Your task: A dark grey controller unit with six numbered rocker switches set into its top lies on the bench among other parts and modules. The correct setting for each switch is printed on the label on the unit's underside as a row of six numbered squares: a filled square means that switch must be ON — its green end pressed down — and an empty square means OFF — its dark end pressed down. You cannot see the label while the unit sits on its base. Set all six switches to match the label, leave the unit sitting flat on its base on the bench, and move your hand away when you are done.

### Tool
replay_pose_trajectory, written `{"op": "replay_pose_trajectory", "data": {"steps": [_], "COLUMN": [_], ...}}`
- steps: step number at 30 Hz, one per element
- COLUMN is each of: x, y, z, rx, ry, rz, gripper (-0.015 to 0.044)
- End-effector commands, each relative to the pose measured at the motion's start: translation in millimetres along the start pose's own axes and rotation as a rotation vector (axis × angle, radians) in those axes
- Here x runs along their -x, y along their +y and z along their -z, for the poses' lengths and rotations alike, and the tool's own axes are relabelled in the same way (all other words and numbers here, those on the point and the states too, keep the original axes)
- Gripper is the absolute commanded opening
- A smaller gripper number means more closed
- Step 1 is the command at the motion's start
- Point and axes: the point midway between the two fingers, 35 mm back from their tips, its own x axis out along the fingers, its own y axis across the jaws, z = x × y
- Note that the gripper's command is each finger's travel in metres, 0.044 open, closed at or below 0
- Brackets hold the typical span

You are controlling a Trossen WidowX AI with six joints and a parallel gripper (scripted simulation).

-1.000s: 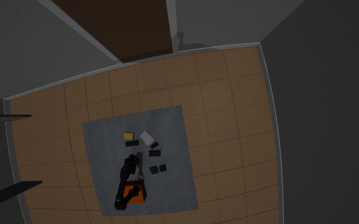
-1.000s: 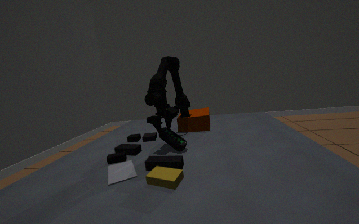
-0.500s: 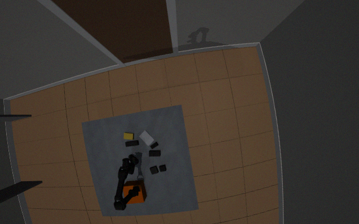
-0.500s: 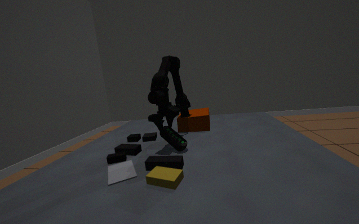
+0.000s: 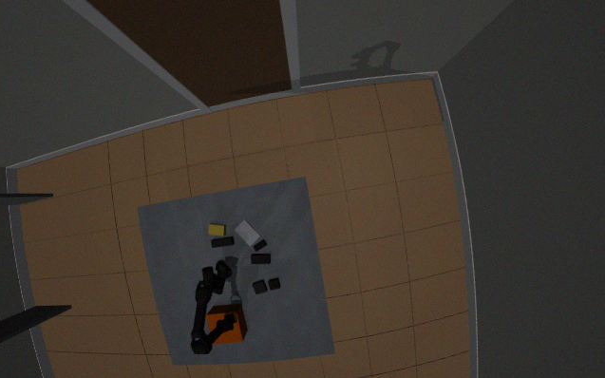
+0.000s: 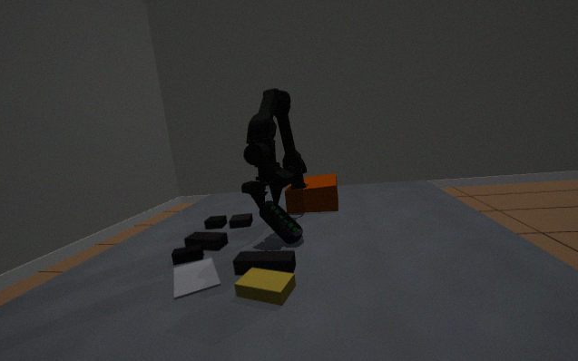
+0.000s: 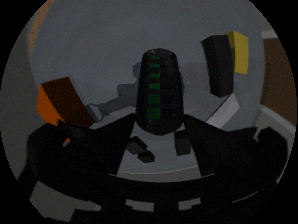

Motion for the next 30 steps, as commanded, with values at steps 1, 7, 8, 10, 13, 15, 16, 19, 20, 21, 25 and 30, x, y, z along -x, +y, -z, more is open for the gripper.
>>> {"op": "replay_pose_trajectory", "data": {"steps": [1,7,8,10,13,15,16,19,20,21,25,30], "x": [3,5,6,6,8,8,9,10,10,11,12,14], "y": [-1,-1,-1,-1,-1,-1,-1,-1,-1,-1,-1,-1], "z": [-5,-10,-11,-12,-14,-16,-17,-19,-20,-20,-23,-27], "rx": [0.001,0.001,0.001,0.001,0.001,0.001,0.001,0.001,0.001,0.001,0.001,0.001], "ry": [0.006,0.018,0.020,0.024,0.031,0.035,0.037,0.043,0.045,0.047,0.056,0.066], "rz": [0.001,0.001,0.001,0.001,0.001,0.001,0.001,0.001,0.001,0.001,0.001,0.001], "gripper": [0.0336,0.0336,0.0336,0.0336,0.0336,0.0336,0.0336,0.0336,0.0336,0.0336,0.0336,0.0336]}}
